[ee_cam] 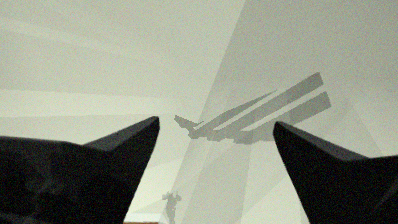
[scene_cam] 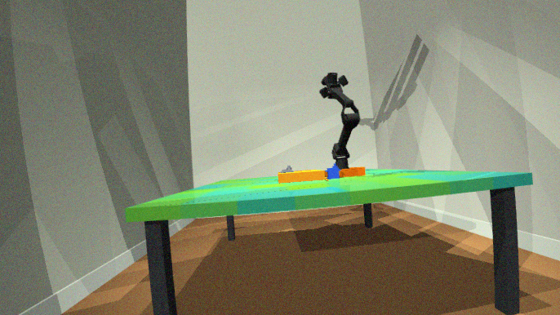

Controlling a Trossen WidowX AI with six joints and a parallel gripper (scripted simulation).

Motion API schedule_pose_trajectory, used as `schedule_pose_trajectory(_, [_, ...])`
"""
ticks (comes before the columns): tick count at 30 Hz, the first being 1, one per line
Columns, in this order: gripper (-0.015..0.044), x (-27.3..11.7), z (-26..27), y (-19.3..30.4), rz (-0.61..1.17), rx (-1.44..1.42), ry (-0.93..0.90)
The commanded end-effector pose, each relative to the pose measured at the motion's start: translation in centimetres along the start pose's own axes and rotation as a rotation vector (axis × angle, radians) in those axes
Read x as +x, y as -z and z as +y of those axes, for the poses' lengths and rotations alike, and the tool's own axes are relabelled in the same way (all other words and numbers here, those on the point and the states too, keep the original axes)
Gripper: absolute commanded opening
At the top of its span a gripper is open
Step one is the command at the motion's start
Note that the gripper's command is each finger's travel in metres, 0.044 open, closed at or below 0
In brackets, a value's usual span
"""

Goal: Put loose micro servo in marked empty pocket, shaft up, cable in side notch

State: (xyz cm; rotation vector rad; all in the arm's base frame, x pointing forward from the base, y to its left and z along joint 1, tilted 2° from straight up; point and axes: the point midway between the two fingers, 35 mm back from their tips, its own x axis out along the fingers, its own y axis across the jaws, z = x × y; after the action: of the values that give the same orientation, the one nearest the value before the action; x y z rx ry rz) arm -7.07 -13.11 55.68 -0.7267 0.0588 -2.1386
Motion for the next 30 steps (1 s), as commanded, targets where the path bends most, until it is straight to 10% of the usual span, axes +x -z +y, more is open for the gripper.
schedule_pose_trajectory(1, [0.0426,0.0,0.1,0.0,0.001,0.003,-0.005])
schedule_pose_trajectory(30, [0.0440,-5.5,19.5,3.2,0.171,0.318,-0.826])
